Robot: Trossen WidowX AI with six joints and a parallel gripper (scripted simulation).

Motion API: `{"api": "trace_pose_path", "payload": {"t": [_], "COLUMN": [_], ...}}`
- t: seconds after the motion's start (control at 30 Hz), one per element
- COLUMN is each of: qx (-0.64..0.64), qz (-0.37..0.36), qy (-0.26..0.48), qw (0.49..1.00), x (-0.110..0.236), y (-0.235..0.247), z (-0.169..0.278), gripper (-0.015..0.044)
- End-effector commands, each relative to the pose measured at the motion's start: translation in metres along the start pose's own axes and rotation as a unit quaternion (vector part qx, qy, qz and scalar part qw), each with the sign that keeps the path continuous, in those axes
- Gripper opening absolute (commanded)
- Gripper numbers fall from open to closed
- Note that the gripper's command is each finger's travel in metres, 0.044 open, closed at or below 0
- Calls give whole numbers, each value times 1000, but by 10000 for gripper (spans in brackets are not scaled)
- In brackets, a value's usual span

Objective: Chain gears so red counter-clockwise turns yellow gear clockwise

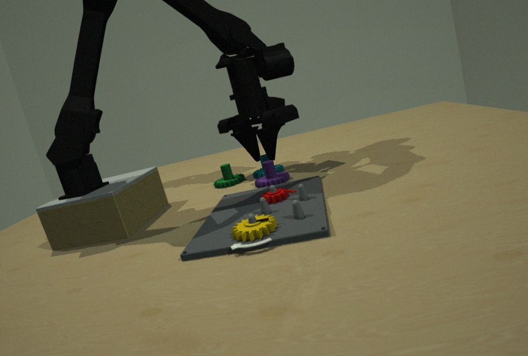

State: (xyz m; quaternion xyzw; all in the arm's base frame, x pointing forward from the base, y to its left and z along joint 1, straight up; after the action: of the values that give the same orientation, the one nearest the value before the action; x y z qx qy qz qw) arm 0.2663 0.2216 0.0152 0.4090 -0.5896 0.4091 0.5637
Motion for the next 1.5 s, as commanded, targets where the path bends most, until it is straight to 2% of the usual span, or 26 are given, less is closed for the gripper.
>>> {"api": "trace_pose_path", "payload": {"t": [0.0,0.03,0.27,0.3,1.47], "qx": [3,3,3,3,3], "qz": [1,1,1,1,1], "qy": [1,1,1,1,0], "qw": [1000,1000,1000,1000,1000], "x": [-1,-1,-1,-1,104], "y": [0,0,0,0,2], "z": [0,0,0,0,-4], "gripper": [99,72,26,0,0]}}
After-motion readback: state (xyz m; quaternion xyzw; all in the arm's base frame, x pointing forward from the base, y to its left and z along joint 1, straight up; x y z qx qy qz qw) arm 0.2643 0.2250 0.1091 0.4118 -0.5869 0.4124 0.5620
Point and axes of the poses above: the point midway between the two fingers, 35 mm back from their tips, its own x axis back along the fingers, its own y axis across the jaws, z = x × y, the point moved 2 cm from there along x, back along the fingers, and after that the axes turned 9 degrees about x, right-handed, at the moved point
